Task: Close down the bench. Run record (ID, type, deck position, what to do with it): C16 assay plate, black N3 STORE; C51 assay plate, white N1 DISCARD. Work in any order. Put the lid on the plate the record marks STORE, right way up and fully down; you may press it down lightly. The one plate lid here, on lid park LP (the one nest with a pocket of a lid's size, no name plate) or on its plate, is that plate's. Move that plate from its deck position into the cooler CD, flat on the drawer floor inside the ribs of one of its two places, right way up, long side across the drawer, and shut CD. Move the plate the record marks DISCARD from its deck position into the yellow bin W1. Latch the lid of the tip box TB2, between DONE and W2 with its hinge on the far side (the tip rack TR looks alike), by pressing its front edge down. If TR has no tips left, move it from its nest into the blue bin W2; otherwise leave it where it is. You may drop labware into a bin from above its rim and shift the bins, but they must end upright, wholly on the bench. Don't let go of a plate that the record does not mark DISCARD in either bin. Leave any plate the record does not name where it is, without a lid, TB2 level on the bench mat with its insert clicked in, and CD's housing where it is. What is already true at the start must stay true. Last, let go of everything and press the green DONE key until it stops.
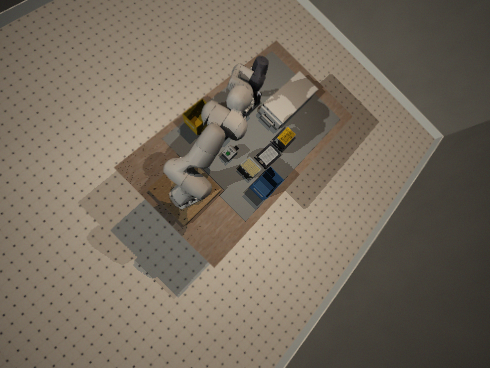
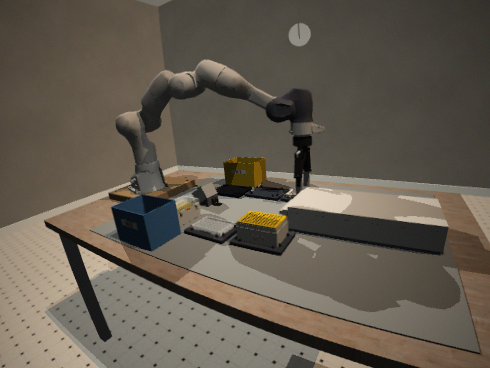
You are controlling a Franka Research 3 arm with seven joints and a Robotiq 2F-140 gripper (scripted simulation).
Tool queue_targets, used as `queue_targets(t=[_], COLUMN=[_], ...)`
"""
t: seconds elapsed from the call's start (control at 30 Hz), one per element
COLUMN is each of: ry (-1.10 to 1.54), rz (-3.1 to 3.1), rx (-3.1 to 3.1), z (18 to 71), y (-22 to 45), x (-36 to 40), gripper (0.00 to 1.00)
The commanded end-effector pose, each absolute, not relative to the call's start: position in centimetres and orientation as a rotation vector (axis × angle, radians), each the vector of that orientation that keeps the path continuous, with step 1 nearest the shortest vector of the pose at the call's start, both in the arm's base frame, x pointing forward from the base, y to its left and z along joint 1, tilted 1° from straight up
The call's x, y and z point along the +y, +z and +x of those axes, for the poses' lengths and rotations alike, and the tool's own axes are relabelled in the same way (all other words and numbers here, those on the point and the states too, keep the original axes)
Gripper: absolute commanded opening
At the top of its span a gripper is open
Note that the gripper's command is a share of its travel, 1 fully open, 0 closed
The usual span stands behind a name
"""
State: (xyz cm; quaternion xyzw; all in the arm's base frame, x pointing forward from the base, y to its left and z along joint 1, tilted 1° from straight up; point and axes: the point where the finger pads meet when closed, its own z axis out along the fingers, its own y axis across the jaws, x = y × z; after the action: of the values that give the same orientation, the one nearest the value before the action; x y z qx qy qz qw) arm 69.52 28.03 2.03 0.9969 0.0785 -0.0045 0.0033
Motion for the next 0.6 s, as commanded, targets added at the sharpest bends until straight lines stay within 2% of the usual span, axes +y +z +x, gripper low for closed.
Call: queue_targets(t=[0.0, 0.57], ry=[-0.008, -0.008], rz=[3.124, 3.124], rx=[0.244, 0.244], z=[69.6, 69.6], y=[1.9, -0.1], x=[28.1, 28.1], gripper=[0.66, 0.66])
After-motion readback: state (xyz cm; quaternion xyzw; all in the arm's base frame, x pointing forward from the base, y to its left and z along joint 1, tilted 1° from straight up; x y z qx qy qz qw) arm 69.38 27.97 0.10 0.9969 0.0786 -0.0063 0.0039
